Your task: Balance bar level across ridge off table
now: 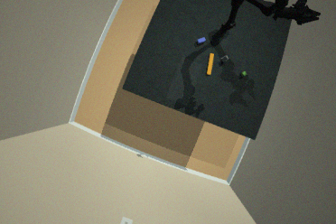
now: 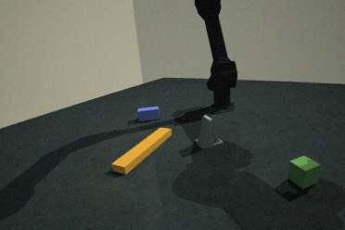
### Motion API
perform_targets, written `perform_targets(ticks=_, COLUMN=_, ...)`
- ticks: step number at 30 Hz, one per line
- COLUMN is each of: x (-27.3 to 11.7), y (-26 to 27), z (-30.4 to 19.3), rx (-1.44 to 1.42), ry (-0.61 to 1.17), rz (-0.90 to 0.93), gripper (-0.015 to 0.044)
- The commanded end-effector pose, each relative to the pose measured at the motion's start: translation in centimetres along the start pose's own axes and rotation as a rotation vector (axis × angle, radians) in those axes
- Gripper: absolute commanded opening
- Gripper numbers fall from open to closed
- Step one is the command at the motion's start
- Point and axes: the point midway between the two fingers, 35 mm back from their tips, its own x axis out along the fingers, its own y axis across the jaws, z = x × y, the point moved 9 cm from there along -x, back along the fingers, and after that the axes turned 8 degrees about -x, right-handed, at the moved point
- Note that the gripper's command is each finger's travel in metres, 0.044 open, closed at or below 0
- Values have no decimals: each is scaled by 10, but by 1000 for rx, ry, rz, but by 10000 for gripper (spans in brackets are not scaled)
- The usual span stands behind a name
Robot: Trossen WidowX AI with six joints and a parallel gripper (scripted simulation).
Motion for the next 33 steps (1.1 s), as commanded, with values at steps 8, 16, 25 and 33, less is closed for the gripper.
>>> perform_targets(ticks=8, x=-6, y=22, z=-64, rx=-6, ry=238, rz=100, gripper=315)
perform_targets(ticks=16, x=-25, y=41, z=-124, rx=84, ry=496, rz=204, gripper=315)
perform_targets(ticks=25, x=-54, y=54, z=-181, rx=176, ry=751, rz=241, gripper=315)
perform_targets(ticks=33, x=-99, y=66, z=-227, rx=214, ry=993, rz=303, gripper=315)
